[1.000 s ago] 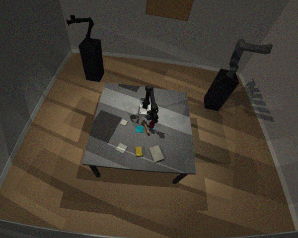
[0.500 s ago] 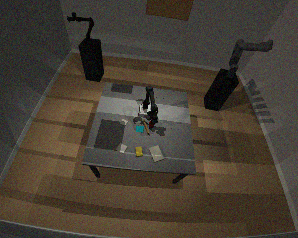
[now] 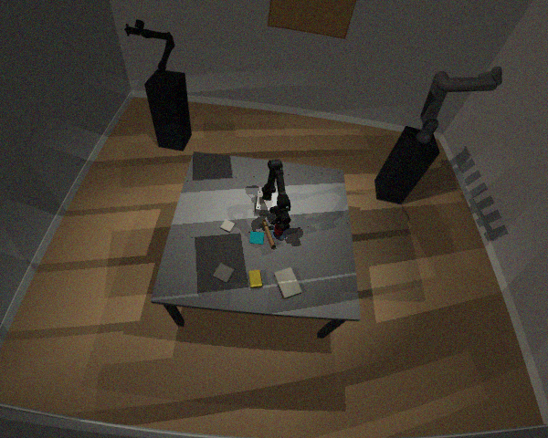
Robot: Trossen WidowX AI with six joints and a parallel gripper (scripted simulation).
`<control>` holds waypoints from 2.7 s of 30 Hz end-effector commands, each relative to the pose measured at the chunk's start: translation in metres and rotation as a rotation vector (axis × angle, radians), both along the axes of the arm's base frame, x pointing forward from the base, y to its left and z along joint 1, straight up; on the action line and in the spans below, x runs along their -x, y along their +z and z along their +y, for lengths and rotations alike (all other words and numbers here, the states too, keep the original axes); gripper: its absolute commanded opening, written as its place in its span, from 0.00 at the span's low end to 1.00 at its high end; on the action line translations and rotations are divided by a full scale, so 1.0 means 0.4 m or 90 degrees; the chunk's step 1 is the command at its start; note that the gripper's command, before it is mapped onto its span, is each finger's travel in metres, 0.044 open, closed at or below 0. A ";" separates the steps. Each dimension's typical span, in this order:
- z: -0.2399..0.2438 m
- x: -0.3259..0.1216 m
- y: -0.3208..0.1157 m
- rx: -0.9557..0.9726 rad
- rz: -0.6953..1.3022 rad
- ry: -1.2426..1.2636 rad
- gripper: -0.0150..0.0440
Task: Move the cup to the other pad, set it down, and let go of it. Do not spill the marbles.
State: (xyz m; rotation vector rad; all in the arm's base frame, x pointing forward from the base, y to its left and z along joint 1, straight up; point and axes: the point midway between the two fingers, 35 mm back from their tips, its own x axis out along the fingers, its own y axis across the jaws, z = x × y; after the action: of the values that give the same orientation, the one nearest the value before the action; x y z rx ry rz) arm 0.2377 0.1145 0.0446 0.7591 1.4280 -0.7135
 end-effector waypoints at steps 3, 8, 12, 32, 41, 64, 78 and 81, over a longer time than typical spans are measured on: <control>-0.005 0.006 -0.030 0.005 0.004 -0.003 0.50; -0.005 0.007 -0.050 0.005 0.004 -0.003 0.50; -0.006 0.008 -0.066 0.005 0.004 -0.003 0.50; -0.003 0.006 -0.071 0.001 0.003 0.000 0.29; -0.003 0.005 -0.063 0.001 0.003 0.000 0.25; -0.004 0.015 0.116 0.005 0.004 -0.003 0.25; -0.003 0.020 0.111 0.003 0.007 0.000 0.25; -0.003 0.020 0.111 0.003 0.007 0.000 0.25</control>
State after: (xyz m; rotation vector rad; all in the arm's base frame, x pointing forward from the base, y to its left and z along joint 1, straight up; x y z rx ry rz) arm 0.2296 0.1135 0.0892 0.7524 1.4358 -0.7229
